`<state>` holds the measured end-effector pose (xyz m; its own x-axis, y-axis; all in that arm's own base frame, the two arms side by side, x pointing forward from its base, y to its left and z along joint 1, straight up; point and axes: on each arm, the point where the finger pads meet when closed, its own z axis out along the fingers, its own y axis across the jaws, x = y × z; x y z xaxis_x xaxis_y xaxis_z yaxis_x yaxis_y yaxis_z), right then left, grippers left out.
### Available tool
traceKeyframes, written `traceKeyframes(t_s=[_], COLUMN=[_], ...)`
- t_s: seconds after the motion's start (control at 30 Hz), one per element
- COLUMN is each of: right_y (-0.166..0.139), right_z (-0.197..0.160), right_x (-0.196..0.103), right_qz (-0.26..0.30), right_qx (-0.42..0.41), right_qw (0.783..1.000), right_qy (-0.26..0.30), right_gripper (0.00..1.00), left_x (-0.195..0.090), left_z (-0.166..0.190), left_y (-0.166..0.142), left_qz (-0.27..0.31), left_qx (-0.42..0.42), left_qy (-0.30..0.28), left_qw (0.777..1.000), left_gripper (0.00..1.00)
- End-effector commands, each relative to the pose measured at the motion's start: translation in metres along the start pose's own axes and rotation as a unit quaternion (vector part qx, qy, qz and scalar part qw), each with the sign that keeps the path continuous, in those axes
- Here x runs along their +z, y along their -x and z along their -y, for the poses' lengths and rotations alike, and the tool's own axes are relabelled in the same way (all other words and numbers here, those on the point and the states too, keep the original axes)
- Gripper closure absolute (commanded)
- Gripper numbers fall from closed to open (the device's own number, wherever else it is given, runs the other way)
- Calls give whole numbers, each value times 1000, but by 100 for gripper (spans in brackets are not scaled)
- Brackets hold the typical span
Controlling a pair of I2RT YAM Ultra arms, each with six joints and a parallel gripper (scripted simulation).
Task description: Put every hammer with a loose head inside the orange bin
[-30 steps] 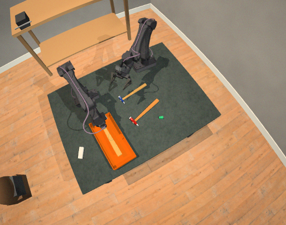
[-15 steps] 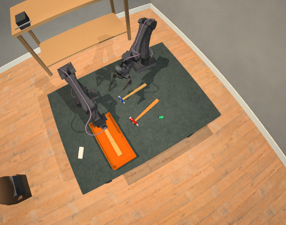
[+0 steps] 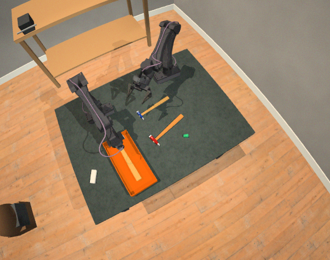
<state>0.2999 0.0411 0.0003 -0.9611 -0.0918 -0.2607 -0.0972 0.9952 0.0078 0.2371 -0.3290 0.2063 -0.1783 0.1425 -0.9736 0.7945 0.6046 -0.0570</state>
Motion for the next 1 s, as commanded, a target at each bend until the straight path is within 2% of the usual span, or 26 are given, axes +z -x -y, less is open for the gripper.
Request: traceKeyframes(t_s=[0.0,0.27,0.53,0.97], right_y=[15,7,10,-2], right_z=[-1,-2,-2,0], right_x=[-5,9,10,17], right_qz=[29,25,36,30], right_qx=[1,2,2,2], right_qw=[1000,1000,999,1000], right_qy=[2,5,5,5], right_gripper=[85,85,85,85], left_x=[2,2,2,2], left_z=[0,0,0,0], left_y=[7,7,7,7], left_qz=[11,11,11,11], left_qx=[-1,-1,-1,-1], left_qy=[3,3,3,3], left_qw=[1000,1000,1000,1000], left_gripper=[0,0,0,0])
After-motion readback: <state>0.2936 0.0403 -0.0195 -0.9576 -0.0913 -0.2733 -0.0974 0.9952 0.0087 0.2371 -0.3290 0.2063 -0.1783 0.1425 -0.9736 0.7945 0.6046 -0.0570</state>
